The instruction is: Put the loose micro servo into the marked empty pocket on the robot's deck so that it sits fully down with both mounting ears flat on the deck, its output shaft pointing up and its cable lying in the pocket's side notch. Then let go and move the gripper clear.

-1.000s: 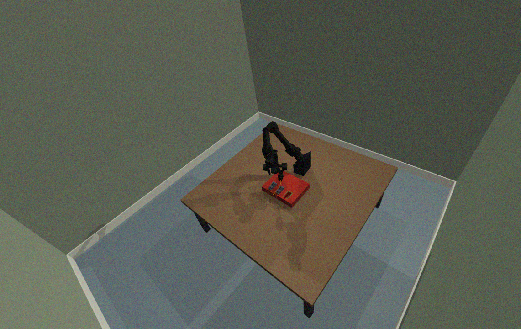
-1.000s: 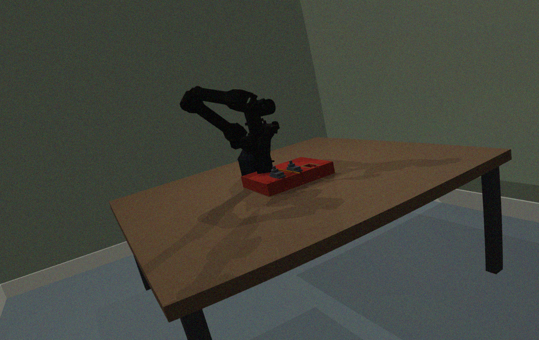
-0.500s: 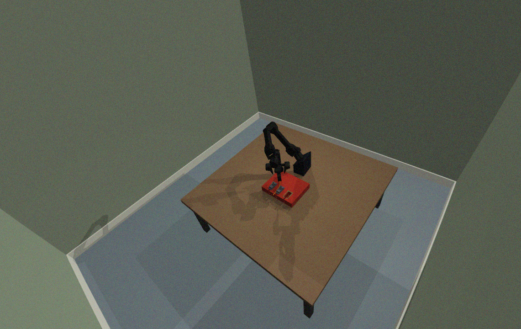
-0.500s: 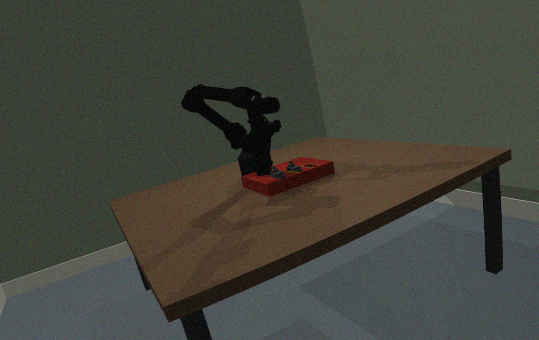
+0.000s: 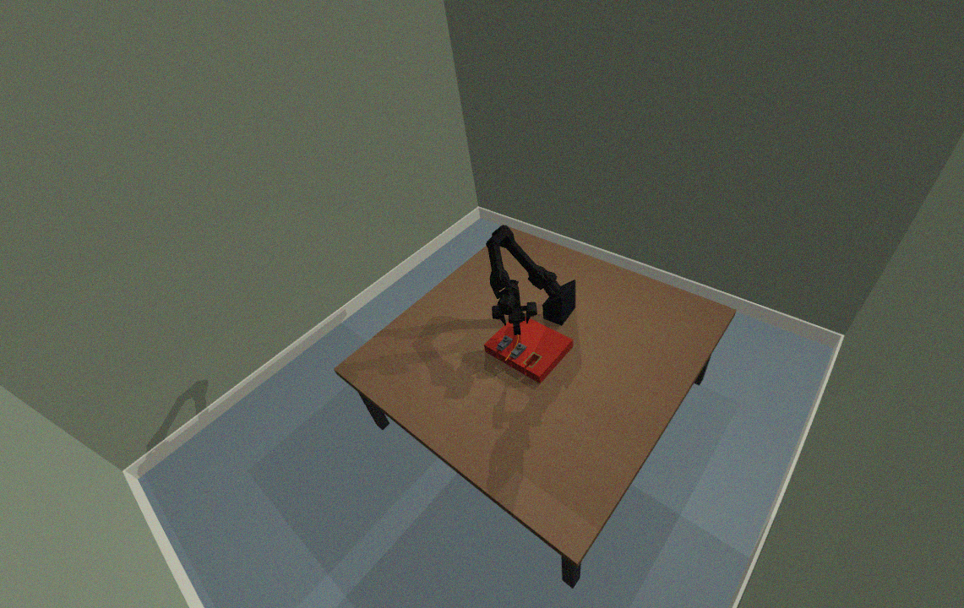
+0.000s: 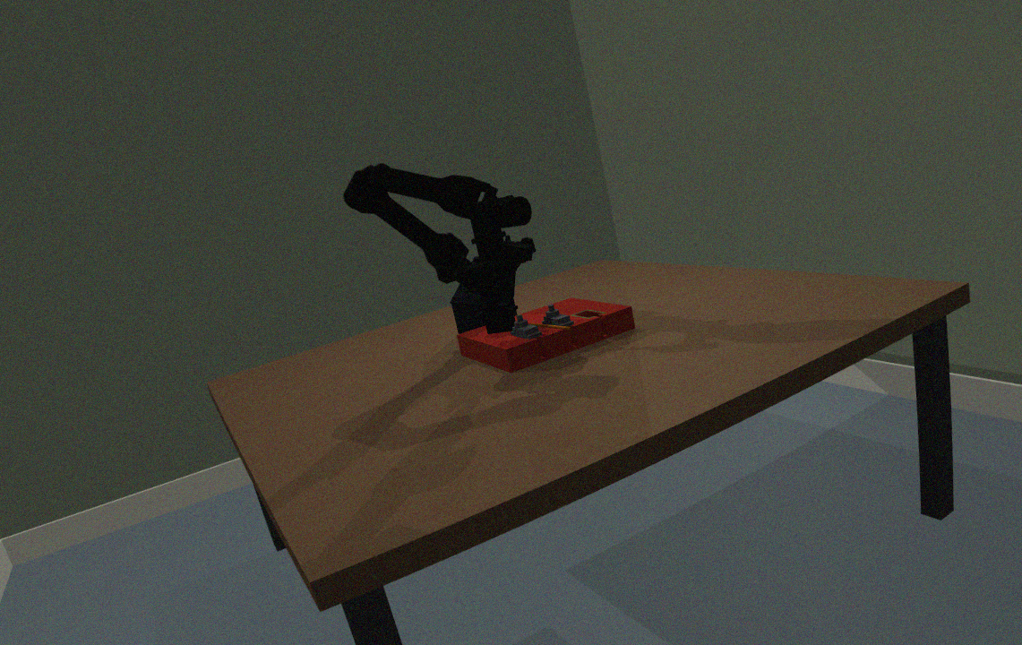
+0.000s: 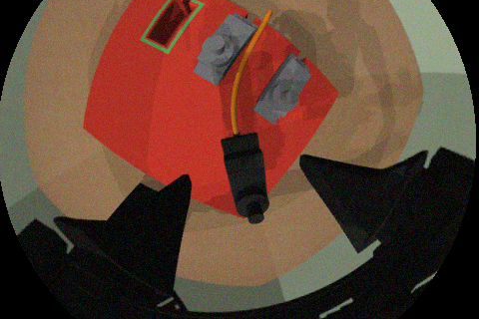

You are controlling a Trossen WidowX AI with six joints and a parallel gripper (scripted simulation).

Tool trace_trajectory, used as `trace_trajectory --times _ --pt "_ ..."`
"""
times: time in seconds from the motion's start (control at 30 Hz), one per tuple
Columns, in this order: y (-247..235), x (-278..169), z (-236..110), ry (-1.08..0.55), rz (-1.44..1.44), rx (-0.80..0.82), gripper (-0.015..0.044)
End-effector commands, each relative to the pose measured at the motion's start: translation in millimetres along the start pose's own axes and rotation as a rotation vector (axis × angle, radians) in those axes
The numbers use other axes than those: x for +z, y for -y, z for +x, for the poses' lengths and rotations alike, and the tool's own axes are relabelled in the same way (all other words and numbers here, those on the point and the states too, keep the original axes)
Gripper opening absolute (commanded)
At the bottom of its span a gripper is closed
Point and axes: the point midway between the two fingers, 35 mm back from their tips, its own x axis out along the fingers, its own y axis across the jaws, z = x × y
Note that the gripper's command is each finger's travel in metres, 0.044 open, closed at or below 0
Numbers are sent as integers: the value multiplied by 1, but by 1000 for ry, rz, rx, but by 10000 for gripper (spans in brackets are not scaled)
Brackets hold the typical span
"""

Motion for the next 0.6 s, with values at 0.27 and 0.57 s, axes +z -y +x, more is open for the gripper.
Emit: trace_trajectory --times 0.27,0.57 --pt "0 -2 11 -7 -6 -2 309" --pt "0 -2 11 -7 -6 -2 92"
